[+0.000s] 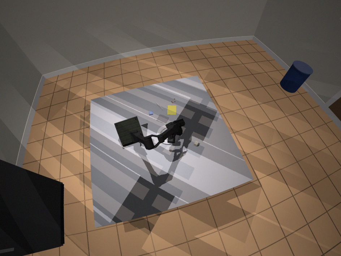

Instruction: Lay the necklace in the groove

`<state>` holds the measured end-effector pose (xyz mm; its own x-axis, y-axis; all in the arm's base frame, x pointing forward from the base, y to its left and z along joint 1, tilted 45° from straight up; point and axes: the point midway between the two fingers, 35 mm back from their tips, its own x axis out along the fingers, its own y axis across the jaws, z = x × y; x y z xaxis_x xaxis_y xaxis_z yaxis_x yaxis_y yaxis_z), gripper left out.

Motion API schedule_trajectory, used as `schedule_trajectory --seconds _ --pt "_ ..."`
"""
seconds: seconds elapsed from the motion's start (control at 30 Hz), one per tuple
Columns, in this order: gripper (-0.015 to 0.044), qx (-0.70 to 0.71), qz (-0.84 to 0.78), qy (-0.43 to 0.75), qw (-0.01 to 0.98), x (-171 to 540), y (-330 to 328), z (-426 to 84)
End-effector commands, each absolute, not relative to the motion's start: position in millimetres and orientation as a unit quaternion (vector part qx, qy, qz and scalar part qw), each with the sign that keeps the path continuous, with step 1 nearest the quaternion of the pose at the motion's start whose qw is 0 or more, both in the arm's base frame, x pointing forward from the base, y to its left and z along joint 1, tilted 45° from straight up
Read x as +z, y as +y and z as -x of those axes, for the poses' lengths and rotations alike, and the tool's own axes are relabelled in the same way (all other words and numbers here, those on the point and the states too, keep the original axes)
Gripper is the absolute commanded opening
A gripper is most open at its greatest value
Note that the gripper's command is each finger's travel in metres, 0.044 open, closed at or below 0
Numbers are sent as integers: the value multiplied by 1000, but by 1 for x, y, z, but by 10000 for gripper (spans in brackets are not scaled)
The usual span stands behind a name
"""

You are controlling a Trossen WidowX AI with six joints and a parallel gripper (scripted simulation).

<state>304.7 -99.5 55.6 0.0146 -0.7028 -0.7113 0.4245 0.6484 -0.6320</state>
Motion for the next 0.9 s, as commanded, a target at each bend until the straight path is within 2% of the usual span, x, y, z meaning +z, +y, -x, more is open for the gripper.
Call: schedule_trajectory --seconds 0.0,0.87 --pt "0 -401 121 575 702 56 -99 -305" --pt "0 -401 126 576 701 71 -107 -308"
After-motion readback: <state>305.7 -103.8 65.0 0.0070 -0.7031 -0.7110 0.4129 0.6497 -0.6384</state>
